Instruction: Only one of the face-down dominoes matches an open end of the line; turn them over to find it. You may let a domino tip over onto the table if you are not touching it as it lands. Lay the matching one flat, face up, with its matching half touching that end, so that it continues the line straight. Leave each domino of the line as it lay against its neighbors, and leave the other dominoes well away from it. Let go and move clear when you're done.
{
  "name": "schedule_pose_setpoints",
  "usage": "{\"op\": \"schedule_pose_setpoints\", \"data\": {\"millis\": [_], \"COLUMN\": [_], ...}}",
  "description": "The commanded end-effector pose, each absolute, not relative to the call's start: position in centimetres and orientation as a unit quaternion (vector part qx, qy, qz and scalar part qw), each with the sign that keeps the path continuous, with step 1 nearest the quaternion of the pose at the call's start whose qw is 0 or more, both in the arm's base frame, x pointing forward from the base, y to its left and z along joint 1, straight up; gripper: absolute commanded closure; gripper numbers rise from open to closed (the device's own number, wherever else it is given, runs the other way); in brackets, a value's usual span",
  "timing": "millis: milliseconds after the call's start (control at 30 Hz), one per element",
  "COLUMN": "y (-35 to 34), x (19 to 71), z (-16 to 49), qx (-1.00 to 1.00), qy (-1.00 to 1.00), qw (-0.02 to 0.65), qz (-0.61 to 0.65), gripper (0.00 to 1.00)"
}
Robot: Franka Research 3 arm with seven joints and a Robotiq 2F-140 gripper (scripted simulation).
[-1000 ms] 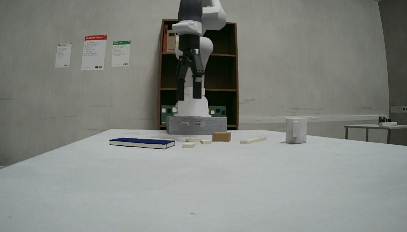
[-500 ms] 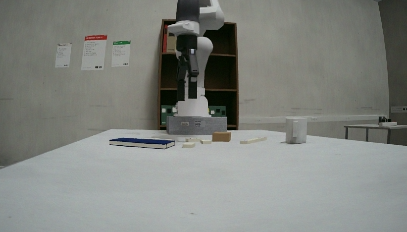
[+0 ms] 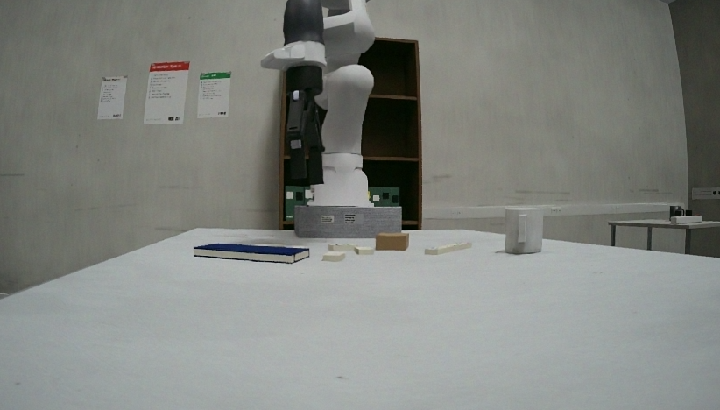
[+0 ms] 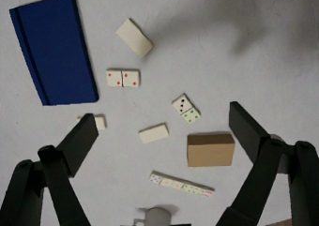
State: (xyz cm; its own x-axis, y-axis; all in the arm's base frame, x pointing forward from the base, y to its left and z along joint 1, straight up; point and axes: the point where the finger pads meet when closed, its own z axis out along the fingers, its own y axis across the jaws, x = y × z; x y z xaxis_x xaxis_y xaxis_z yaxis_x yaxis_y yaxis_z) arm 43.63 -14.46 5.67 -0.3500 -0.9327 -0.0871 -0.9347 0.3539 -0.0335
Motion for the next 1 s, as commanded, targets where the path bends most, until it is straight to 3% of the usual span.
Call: {"op": "schedule_pose_setpoints", "data": {"millis": [0, 667, 700, 967], "y": [-16.5, -20.6, -20.6, -20.6], "x": [44.4, 44.4, 44.4, 44.4], "z": [5.2, 3.9, 3.9, 3.9], "qx": [-0.449, -0.135, -0.119, -0.006], "qy": [0.893, 0.987, 0.989, 0.995], "qw": [0.037, 0.087, 0.088, 0.092], "qz": [0.01, 0.028, 0.029, 0.033], "gripper": [0.0, 0.0, 0.67, 0.67]}}
